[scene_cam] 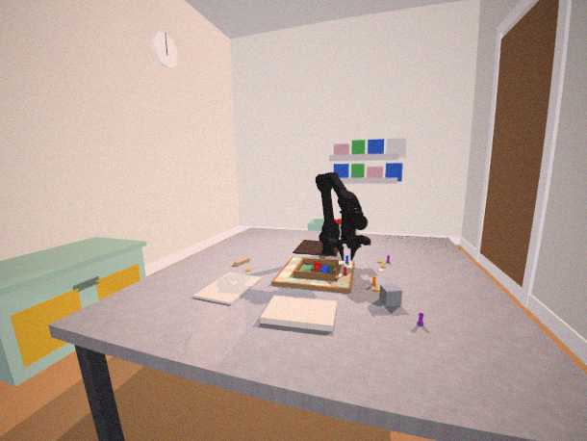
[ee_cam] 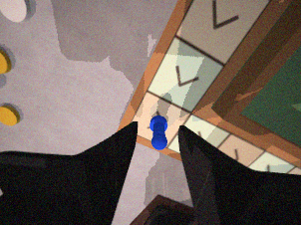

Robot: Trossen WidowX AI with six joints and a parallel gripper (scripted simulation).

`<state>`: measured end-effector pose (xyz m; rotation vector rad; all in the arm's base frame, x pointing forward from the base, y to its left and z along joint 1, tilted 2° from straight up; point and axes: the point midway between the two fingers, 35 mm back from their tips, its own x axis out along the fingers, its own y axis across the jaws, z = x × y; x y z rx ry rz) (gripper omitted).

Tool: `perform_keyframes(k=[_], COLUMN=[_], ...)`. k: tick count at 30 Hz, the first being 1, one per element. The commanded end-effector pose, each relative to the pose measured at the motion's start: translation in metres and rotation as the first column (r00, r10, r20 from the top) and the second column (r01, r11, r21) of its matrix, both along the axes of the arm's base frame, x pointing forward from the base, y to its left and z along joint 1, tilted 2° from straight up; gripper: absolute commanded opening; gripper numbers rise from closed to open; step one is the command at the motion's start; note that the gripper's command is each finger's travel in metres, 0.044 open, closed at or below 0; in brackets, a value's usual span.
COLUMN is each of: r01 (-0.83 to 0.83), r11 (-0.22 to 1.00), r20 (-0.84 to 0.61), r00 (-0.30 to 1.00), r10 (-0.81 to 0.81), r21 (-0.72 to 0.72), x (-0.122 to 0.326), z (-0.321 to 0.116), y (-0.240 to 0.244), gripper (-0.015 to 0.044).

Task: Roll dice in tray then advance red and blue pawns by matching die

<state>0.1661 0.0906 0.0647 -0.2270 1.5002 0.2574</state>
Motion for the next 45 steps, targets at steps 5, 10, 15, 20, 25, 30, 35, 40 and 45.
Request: perform_keyframes(k=[5,10,15,20,25,30,35,40,45], r01=[0.006,0.006,0.006,0.006,0.006,0.006,0.006,0.006,0.006], r11=[1.000,1.000,1.000,1.000,1.000,1.000,1.000,1.000,1.000], r20=[-0.001,-0.001,0.000,0.000,0.000,0.000,0.000,0.000,0.000], r00=[1.000,1.000,1.000,1.000,1.000,1.000,1.000,1.000,1.000], r10=[-0.006,-0.006,-0.006,-0.006,-0.006,-0.006,-0.006,-0.006,-0.006], r21=[-0.003,-0.003,-0.003,-0.003,-0.003,-0.003,-0.003,-0.003,-0.003], x=[0.000,0.000,0.000,0.004,0.005,0.005,0.003,-0.002,-0.004], z=[-0.002,-0.002,0.001,0.022,0.045,0.068,0.091,0.114,0.125], y=[-0.001,-0.001,0.000,0.001,0.002,0.002,0.001,-0.002,-0.003], gripper=[0.0029,0.0000,0.0000,0.0000,0.0000,0.0000,0.0000,0.0000,0.0000])
